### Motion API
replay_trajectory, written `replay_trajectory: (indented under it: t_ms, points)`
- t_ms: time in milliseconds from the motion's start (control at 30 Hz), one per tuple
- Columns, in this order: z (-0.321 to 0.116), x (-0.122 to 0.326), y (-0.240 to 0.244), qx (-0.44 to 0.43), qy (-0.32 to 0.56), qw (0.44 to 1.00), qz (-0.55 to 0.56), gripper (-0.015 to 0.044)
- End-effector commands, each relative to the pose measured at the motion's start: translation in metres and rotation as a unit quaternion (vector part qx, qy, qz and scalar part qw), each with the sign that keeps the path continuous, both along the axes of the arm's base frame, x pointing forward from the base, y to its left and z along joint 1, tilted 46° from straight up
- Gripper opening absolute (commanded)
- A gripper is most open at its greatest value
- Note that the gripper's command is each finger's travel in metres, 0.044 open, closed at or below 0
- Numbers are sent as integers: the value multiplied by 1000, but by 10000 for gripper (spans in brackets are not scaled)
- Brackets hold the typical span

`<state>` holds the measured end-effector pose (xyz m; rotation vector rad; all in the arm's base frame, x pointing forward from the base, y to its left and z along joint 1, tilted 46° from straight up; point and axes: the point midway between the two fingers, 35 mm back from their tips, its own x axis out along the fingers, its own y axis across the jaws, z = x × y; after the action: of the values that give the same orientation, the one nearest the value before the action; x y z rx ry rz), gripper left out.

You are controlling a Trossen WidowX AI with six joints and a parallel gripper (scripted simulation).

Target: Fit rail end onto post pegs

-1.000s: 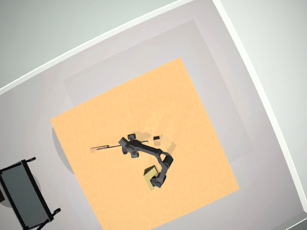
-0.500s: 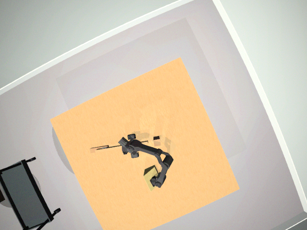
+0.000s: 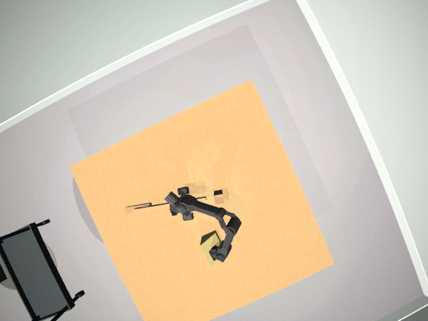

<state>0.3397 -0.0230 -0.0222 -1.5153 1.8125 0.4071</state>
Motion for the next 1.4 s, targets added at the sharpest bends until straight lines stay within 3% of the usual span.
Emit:
replay_trajectory:
  t_ms: [0, 1367]
  points:
    - [0, 2, 3, 2, -2, 1000, 2, 0]
    - [4, -1, -3, 2, -2, 1000, 2, 0]
